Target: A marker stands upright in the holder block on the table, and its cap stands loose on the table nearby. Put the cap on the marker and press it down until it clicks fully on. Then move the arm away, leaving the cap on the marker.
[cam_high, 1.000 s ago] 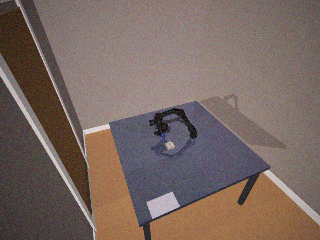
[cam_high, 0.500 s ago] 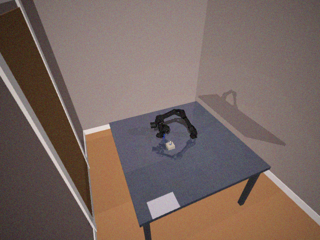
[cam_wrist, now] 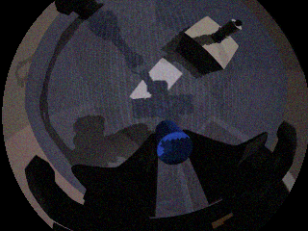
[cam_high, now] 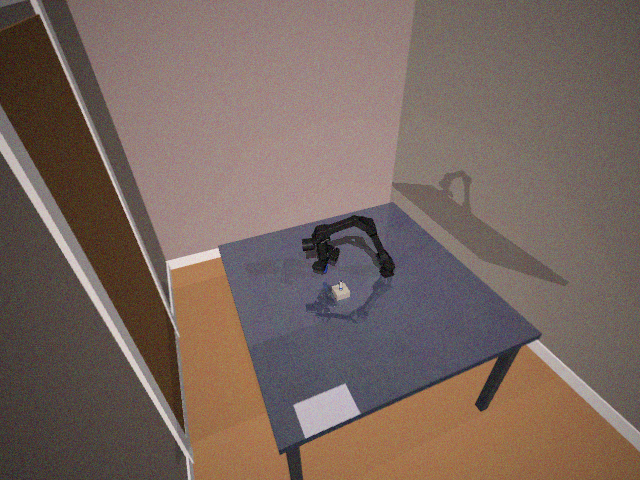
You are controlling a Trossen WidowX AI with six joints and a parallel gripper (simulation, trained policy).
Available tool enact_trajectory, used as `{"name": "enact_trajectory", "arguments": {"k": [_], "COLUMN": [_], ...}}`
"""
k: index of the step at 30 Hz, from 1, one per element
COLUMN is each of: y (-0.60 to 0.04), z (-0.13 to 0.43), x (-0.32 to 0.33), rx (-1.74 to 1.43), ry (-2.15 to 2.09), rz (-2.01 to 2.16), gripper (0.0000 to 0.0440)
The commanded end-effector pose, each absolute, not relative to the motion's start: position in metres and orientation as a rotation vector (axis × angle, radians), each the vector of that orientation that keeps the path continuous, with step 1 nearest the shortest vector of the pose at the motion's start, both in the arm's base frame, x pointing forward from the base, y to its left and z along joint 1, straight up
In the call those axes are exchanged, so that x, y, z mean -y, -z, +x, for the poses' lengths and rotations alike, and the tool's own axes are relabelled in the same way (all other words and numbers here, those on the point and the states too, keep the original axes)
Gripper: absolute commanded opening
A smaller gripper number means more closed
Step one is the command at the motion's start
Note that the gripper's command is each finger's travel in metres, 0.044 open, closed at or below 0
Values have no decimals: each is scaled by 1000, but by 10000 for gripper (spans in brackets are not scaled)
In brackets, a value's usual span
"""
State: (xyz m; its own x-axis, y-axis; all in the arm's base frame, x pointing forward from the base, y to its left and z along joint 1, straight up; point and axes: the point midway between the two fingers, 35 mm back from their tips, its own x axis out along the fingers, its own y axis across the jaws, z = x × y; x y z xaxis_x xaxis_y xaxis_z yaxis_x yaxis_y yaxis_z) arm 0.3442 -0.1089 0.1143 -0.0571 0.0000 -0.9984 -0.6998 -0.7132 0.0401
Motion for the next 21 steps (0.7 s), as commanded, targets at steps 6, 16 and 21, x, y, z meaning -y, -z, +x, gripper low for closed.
{"name": "enact_trajectory", "arguments": {"k": [6,16,21], "y": [-141,-160,-168], "z": [353,348,342], "x": [77,32,9], "rx": [-684,-618,-587], "ry": [-1824,-1865,-1895], "rz": [-1797,-1824,-1834], "gripper": [42,23,13]}}
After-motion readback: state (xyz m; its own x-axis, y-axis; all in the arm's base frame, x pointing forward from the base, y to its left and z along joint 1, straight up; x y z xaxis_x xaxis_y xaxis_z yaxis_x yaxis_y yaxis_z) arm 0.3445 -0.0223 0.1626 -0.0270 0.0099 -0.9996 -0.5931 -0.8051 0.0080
